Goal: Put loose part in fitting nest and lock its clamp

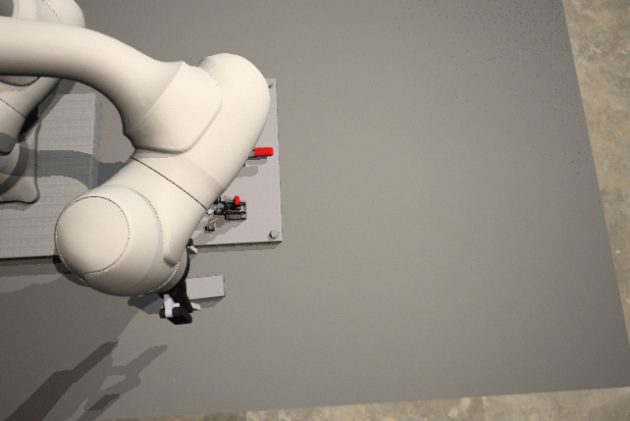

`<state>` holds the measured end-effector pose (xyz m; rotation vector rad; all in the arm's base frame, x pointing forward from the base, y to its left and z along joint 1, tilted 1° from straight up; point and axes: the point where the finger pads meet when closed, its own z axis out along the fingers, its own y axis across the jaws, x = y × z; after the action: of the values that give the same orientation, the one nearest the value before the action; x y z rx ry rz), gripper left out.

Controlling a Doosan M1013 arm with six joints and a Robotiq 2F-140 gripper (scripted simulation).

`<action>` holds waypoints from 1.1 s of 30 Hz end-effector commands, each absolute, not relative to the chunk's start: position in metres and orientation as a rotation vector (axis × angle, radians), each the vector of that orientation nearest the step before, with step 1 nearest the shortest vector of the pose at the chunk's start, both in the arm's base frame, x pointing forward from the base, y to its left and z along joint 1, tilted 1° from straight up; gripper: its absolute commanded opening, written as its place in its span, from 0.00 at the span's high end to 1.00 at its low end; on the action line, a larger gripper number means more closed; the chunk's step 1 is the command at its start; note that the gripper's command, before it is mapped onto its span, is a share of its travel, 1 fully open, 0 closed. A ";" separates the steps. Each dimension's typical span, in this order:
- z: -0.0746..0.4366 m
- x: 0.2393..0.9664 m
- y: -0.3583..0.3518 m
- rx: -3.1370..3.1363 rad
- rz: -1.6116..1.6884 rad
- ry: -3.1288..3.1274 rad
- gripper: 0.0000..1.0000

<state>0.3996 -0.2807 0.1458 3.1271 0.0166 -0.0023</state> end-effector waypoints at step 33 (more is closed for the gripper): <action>0.035 0.400 -0.282 3.127 -0.002 0.017 0.38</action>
<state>0.3996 -0.2823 0.0369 3.1270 0.0166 -0.0022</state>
